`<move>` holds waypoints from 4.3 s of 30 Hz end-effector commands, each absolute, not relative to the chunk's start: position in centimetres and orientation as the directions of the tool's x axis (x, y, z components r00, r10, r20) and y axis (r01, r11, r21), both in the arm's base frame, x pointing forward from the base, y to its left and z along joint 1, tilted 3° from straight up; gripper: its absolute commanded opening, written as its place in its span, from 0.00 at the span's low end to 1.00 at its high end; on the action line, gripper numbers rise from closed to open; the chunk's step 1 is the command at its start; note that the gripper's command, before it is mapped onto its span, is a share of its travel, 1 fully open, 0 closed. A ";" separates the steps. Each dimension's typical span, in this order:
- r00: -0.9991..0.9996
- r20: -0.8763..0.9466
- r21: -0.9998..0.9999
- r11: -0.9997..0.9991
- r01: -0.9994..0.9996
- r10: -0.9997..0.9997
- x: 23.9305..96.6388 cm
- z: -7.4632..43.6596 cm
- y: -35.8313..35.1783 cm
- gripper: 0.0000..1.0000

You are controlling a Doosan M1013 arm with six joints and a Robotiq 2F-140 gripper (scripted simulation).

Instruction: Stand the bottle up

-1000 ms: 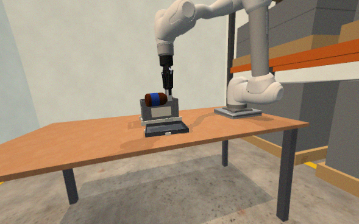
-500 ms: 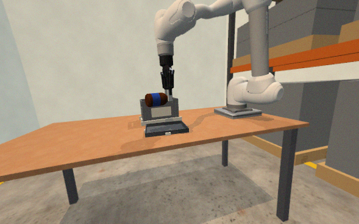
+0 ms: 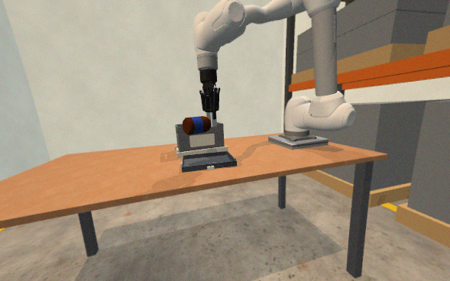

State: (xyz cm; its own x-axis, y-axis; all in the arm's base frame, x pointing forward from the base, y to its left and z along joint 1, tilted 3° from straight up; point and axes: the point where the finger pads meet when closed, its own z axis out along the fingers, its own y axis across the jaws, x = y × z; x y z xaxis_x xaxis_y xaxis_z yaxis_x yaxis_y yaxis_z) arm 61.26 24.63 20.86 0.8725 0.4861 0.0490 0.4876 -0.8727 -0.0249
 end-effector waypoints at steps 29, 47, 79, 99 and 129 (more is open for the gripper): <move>0.870 0.049 -0.025 -0.870 0.492 0.490 61.3 20.9 24.6 0.10; 0.842 0.051 -0.022 -0.842 0.539 0.537 61.3 20.9 24.6 0.10; 0.713 0.054 -0.011 -0.714 0.700 0.699 61.3 20.9 24.6 0.10; 0.713 0.054 -0.011 -0.714 0.700 0.699 61.3 20.9 24.6 0.10; 0.535 0.055 0.001 -0.536 0.844 0.843 61.3 20.9 24.6 0.10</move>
State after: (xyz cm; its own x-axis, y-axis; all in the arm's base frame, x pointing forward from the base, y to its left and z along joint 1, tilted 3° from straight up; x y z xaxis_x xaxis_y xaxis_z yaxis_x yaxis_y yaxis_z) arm 61.26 24.63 20.86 0.5588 0.8275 0.0547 0.8287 -0.5596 0.0003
